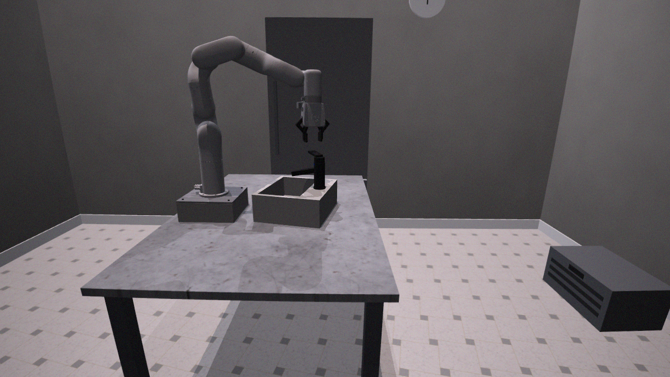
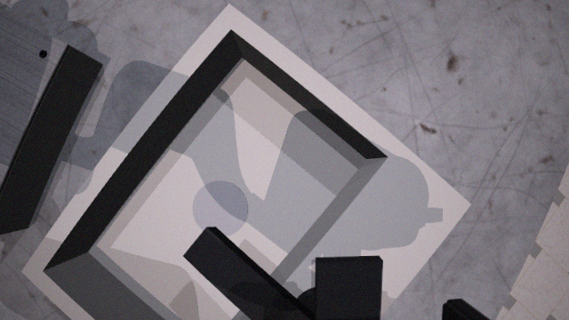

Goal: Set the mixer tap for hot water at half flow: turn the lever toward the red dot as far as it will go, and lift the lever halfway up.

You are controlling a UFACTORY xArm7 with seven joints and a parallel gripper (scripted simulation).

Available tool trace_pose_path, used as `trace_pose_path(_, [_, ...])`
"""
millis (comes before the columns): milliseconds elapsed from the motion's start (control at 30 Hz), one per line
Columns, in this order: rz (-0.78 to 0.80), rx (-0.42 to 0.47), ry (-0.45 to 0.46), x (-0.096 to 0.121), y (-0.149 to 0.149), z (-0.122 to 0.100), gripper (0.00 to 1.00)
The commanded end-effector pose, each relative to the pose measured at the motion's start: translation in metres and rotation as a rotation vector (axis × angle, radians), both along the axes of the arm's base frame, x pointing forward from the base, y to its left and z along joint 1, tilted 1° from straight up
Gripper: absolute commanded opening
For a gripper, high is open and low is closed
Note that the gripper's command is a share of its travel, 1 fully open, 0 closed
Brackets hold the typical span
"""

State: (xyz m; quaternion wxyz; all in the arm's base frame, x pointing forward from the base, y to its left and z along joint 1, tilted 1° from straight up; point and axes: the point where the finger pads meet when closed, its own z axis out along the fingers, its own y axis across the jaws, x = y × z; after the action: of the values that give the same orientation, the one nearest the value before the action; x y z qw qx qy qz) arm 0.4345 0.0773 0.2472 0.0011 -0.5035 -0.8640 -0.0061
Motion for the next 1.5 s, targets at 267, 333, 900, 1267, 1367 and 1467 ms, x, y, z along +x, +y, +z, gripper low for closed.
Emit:
trace_pose_path(267, [0.000, 0.001, -0.005, 0.001, 0.001, -0.015, 0.73])
trace_pose_path(333, [0.000, 0.001, -0.005, 0.001, 0.001, -0.018, 0.73])
trace_pose_path(900, [0.000, 0.001, -0.005, 0.001, 0.001, -0.030, 0.73])
trace_pose_path(1267, [0.000, 0.001, -0.005, 0.001, 0.001, -0.030, 0.73])
trace_pose_path(1367, [0.000, 0.001, -0.005, 0.001, 0.001, -0.030, 0.73])
trace_pose_path(1467, [0.000, 0.001, -0.005, 0.001, 0.001, -0.030, 0.73])
